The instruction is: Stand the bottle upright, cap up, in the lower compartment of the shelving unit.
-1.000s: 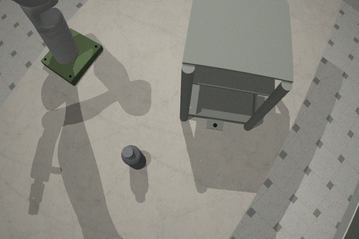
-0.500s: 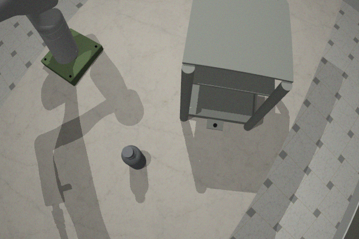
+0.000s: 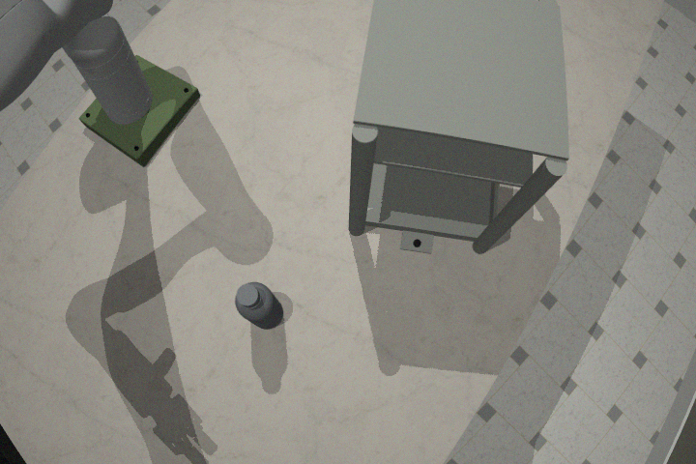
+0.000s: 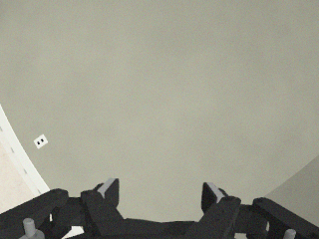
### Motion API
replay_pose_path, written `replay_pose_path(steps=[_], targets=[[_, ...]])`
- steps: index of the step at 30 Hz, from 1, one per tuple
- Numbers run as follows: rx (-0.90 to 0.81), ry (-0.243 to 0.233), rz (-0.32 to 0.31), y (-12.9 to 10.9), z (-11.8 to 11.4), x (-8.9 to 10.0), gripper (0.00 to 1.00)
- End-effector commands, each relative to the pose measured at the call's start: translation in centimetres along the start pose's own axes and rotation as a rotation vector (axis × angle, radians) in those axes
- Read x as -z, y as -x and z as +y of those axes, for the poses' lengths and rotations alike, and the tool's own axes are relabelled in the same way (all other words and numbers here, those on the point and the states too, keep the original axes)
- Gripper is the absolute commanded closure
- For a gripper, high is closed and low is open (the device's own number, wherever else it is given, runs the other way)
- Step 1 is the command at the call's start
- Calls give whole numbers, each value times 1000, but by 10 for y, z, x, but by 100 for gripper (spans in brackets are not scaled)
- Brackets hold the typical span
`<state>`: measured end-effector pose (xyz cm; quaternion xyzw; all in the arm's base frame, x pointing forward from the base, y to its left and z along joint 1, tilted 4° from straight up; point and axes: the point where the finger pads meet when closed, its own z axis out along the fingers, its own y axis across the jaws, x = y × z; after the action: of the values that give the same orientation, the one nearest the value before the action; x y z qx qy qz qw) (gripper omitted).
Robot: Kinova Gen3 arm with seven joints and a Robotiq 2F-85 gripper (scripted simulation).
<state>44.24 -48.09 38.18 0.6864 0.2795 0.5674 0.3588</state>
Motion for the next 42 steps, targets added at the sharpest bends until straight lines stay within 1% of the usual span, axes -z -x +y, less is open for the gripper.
replay_pose_path(steps=[1, 5, 7, 11, 16, 22, 24, 30, 36, 39, 41, 42], targets=[[-70, -58, 52, -2, -37, -9, 28], [-187, -160, 156, -25, -88, -17, 28], [-187, -160, 156, -25, -88, -17, 28], [-302, -262, 244, -48, -135, -18, 28], [-436, -386, 334, -75, -184, -12, 28], [-578, -522, 413, -102, -229, 2, 28], [-578, -522, 413, -102, -229, 2, 28], [-695, -636, 468, -124, -261, 17, 28], [-782, -724, 503, -139, -282, 31, 28], [-816, -758, 516, -144, -290, 37, 28], [-816, -758, 516, -144, -290, 37, 28], [-826, -768, 519, -146, -292, 38, 28]])
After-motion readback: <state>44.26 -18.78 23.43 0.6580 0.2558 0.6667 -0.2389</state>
